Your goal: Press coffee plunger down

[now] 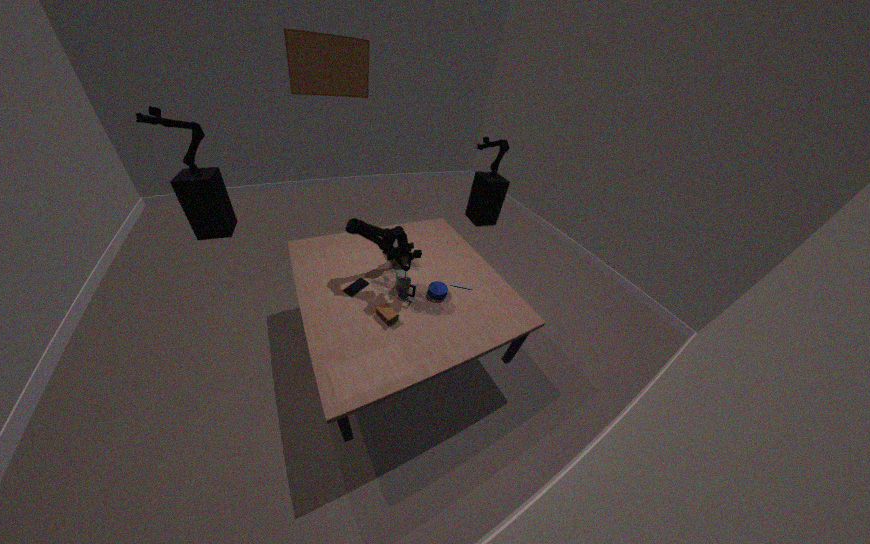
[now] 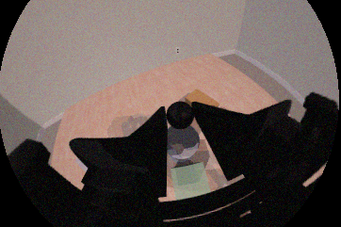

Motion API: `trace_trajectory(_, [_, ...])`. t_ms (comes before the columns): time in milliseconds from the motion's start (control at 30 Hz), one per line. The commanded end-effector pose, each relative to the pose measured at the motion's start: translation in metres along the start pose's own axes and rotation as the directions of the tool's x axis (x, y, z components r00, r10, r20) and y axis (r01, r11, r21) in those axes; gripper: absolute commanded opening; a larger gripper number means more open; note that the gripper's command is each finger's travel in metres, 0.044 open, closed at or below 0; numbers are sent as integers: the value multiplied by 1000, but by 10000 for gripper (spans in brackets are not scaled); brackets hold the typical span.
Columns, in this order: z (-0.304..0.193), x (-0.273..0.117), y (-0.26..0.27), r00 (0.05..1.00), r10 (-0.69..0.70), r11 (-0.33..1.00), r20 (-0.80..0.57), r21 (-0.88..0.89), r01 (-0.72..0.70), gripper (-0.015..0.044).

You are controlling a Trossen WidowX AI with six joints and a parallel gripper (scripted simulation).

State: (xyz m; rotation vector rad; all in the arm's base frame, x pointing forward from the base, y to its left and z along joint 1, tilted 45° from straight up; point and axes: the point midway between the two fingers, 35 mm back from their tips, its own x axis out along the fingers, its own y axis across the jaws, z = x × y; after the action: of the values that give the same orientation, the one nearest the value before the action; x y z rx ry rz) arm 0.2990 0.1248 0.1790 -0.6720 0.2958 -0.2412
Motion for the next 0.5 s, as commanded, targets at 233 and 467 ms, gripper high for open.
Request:
trace_trajectory(233, [-33, 15, 2, 999, -7, 999, -36, -44, 5, 114])
trace_trajectory(467, [-42, 22, 1, 999, -8, 999, -33, -45, 7, 114])
